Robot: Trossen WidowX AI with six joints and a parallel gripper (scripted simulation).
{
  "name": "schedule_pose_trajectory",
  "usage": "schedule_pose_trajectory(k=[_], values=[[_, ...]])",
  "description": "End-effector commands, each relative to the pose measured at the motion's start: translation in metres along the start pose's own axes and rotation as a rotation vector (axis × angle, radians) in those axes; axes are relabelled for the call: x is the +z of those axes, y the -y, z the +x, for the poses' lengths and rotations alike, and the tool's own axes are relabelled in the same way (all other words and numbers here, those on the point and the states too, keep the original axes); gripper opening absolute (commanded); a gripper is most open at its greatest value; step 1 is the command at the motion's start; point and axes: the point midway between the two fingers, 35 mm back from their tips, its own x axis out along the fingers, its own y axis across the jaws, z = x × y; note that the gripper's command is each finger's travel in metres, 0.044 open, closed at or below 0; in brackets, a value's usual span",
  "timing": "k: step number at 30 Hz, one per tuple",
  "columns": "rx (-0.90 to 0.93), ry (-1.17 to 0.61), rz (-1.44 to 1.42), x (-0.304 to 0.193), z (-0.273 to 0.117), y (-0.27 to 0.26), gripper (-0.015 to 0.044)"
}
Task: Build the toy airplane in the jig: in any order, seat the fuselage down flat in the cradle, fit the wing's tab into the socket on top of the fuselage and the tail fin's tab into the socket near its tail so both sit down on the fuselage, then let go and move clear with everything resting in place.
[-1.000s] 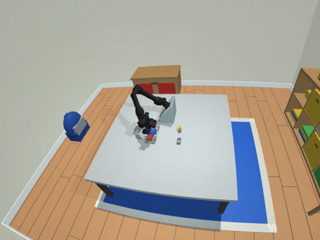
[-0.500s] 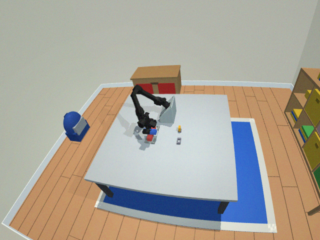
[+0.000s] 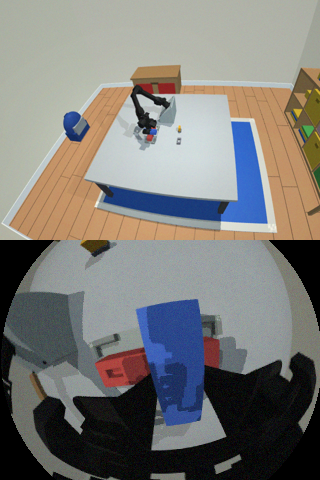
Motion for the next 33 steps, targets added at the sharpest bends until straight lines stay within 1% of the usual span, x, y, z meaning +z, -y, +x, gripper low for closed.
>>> schedule_pose_trajectory(k=[1, 2, 7, 23, 24, 33], values=[[0.000, 0.000, -0.001, 0.0002, -0.0004, -0.0002, 0.0148], [0.000, 0.000, -0.001, 0.0002, -0.0004, -0.0002, 0.0141], [0.000, 0.000, -0.001, 0.0002, -0.0004, -0.0002, 0.0010], [0.000, 0.000, -0.001, 0.0002, -0.0004, -0.0002, 0.0430], [0.000, 0.000, -0.001, 0.0002, -0.0004, -0.0002, 0.0440], [0.000, 0.001, -0.001, 0.0004, -0.0031, 0.0003, 0.0440]])
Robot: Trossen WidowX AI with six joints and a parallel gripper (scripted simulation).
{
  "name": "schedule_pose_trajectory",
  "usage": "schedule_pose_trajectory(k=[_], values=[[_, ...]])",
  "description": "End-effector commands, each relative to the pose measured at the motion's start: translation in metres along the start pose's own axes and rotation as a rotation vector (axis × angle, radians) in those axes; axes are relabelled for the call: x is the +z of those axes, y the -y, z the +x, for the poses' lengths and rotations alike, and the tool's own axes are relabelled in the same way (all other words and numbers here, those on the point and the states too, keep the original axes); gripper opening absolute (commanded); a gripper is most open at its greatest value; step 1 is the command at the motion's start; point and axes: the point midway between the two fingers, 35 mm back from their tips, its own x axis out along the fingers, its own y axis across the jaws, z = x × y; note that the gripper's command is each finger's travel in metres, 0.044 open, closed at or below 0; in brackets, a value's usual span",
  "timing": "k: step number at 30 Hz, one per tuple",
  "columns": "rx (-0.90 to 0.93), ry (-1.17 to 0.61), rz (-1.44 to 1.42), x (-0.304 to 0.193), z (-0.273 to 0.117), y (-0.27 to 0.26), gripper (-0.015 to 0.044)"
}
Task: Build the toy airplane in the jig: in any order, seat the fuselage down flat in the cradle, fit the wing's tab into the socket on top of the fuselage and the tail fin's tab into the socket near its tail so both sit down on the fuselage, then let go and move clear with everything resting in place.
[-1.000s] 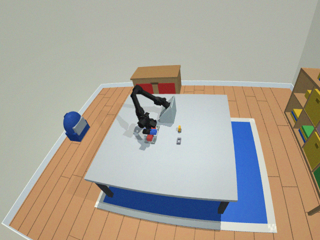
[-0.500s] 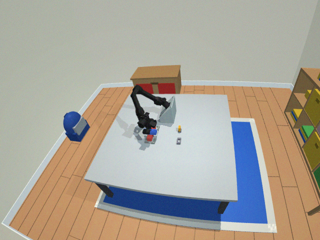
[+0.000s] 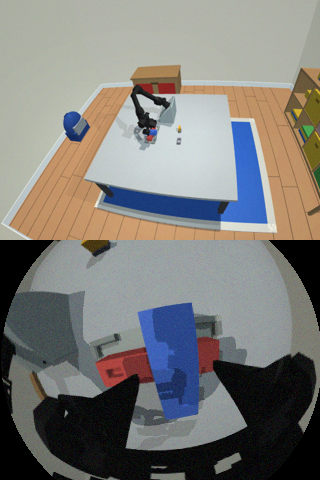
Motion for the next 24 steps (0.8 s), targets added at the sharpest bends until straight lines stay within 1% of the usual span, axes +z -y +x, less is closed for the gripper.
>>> schedule_pose_trajectory(k=[1, 5, 6, 15, 17, 24], values=[[0.000, 0.004, 0.002, 0.001, -0.011, 0.002, 0.0440], [0.005, 0.008, 0.000, 0.001, -0.074, 0.003, 0.0440], [0.005, 0.007, -0.001, 0.000, -0.083, 0.002, 0.0440], [0.005, 0.006, 0.015, 0.004, -0.086, 0.002, 0.0440], [0.006, 0.006, 0.137, 0.004, -0.085, 0.003, 0.0440], [0.007, 0.004, 0.810, 0.005, -0.083, 0.003, 0.0440]])
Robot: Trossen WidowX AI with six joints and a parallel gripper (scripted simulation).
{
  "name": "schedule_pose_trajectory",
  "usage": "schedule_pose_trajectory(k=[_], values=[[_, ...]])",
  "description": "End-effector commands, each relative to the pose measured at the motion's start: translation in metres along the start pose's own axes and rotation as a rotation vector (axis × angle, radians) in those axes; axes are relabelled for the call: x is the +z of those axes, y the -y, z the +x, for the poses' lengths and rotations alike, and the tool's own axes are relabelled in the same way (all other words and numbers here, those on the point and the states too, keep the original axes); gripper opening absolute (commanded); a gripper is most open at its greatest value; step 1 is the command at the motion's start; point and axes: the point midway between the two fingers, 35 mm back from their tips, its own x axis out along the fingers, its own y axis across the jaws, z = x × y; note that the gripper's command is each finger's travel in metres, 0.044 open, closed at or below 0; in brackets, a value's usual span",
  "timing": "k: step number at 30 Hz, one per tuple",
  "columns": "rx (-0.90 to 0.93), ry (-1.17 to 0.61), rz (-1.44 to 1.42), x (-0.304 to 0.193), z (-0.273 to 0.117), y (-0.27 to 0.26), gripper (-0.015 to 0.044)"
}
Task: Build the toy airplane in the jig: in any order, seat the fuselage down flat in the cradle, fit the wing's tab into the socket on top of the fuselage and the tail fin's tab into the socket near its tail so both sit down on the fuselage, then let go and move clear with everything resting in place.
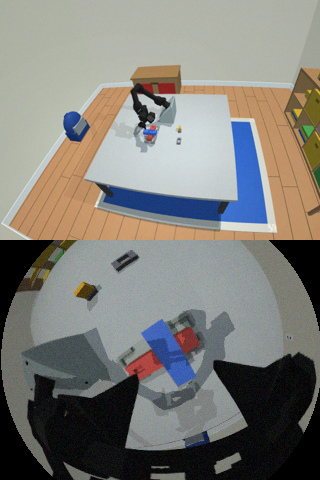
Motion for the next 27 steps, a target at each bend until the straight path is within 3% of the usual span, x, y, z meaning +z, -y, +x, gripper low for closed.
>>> schedule_pose_trajectory(k=[1, 8, 27], values=[[-0.003, -0.002, 0.523, -0.0001, 0.0005, 0.0010, 0.0440], [-0.003, -0.001, 1.127, 0.0004, 0.0023, 0.0013, 0.0440], [-0.003, -0.001, 1.142, 0.0004, 0.0023, 0.0013, 0.0440]])
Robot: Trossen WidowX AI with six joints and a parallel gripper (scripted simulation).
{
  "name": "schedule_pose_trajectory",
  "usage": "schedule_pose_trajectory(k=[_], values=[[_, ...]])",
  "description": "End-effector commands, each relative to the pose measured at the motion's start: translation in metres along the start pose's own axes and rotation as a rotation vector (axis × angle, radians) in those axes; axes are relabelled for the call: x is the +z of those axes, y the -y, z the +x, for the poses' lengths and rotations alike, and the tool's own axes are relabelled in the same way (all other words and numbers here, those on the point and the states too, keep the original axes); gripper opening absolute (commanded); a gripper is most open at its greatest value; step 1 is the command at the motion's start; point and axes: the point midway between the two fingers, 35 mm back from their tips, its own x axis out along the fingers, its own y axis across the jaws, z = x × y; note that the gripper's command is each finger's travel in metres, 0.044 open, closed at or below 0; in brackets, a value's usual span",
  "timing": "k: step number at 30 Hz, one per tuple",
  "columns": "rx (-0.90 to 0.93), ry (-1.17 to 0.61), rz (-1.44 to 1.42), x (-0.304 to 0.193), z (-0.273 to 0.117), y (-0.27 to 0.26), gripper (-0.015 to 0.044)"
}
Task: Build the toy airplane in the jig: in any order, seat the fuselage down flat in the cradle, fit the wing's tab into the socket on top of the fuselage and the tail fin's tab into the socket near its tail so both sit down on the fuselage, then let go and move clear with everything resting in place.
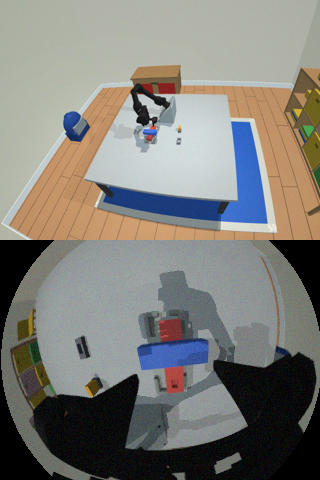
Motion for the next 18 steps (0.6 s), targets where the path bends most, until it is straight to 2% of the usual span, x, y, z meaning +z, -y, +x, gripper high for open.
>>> schedule_pose_trajectory(k=[1, 9, 14, 18], values=[[-0.002, 0.001, 0.023, 0.001, 0.000, -0.002, 0.0440], [0.064, 0.016, 0.009, 0.002, -0.009, -0.130, 0.0440], [0.064, 0.001, -0.036, -0.029, -0.010, -0.205, 0.0440], [0.043, -0.006, -0.033, -0.056, -0.007, -0.244, 0.0440]])
